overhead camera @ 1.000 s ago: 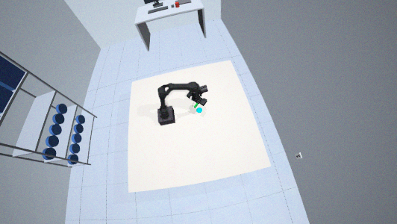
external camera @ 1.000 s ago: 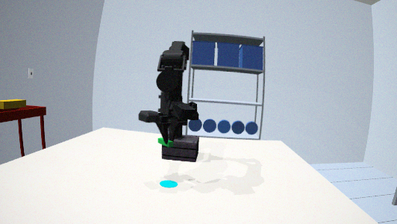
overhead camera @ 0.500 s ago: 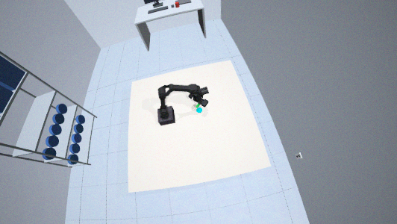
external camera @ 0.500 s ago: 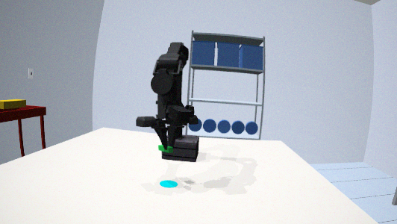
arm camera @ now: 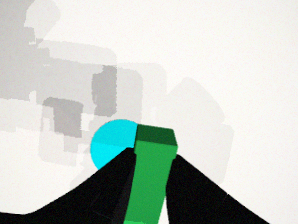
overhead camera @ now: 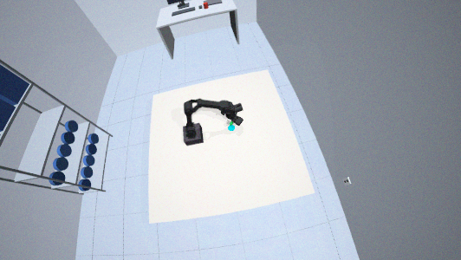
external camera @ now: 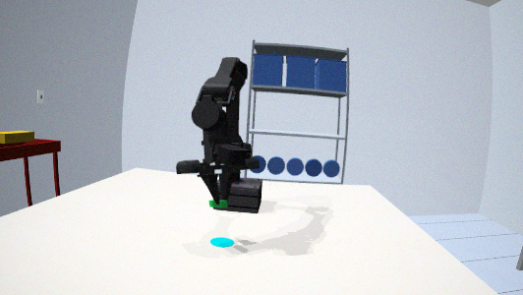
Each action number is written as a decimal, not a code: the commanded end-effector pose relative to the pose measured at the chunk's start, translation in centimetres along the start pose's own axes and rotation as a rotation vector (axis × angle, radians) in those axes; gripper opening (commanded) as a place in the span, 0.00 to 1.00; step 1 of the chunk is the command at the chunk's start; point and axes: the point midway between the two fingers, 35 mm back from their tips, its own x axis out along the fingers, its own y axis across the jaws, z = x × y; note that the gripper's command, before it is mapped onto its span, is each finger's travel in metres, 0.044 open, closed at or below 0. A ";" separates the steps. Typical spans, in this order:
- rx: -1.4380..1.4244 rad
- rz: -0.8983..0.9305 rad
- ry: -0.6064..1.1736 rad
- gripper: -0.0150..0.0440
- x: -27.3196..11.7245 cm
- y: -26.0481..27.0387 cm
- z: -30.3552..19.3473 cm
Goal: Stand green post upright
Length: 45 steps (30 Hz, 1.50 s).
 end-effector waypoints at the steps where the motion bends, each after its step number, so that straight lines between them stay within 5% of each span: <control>1: 0.016 0.005 -0.021 0.29 0.4 -0.1 0.0; 45: 0.119 0.019 -0.335 0.29 3.0 -2.4 1.2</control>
